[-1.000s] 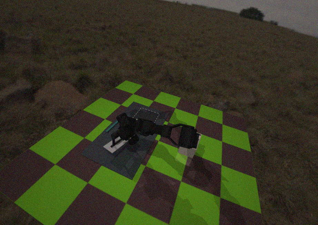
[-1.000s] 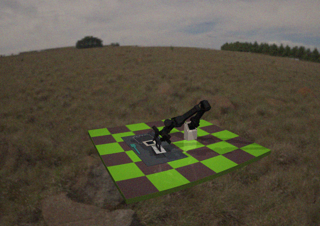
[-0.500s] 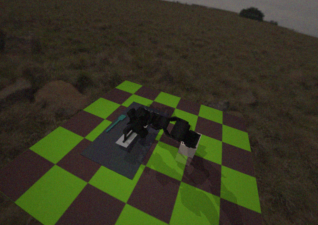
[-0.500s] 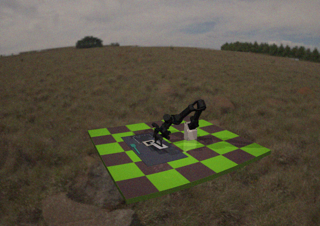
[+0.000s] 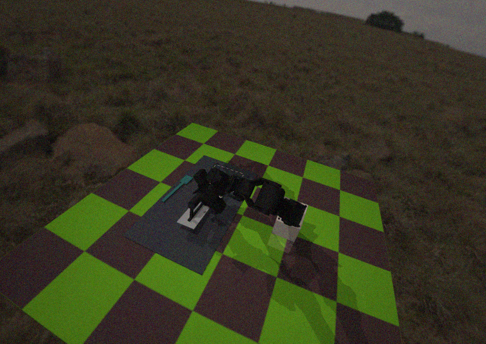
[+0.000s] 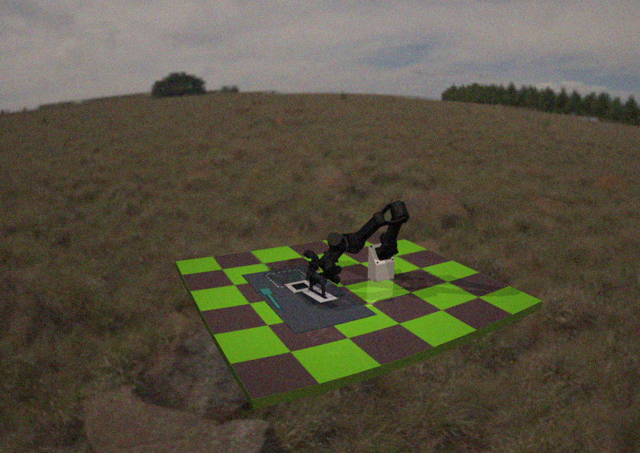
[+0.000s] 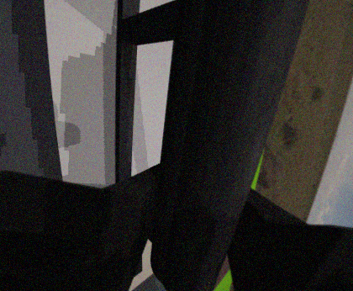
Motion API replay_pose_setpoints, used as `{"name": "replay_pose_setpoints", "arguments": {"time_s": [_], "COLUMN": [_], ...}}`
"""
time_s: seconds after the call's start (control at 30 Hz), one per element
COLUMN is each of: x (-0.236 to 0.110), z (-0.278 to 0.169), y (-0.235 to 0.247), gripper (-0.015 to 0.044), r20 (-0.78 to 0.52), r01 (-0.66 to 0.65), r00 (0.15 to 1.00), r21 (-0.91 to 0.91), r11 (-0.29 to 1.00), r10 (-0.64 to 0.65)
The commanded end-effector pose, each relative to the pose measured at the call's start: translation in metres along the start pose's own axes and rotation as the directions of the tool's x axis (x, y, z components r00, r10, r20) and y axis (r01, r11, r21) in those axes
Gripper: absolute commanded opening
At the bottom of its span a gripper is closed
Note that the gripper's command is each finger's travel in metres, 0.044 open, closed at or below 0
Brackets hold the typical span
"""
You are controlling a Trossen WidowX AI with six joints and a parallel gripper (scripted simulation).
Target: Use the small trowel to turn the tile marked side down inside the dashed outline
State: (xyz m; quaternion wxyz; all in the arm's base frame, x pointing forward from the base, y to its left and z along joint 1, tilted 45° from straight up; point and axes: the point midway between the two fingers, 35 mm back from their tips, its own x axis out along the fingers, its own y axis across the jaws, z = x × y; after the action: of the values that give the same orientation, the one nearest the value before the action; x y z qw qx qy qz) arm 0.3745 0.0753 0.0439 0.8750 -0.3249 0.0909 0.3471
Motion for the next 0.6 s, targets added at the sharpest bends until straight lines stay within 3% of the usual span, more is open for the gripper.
{"name": "replay_pose_setpoints", "arguments": {"time_s": [0.0,0.57], "x": [0.003,0.014], "z": [-0.001,-0.006], "y": [0.002,0.016], "gripper": [0.0,0.0], "r20": [-0.004,-0.003], "r01": [0.012,0.012], "r00": [1.0,1.0], "r21": [0.003,0.004], "r11": [1.0,1.0], "r10": [-0.012,-0.012]}}
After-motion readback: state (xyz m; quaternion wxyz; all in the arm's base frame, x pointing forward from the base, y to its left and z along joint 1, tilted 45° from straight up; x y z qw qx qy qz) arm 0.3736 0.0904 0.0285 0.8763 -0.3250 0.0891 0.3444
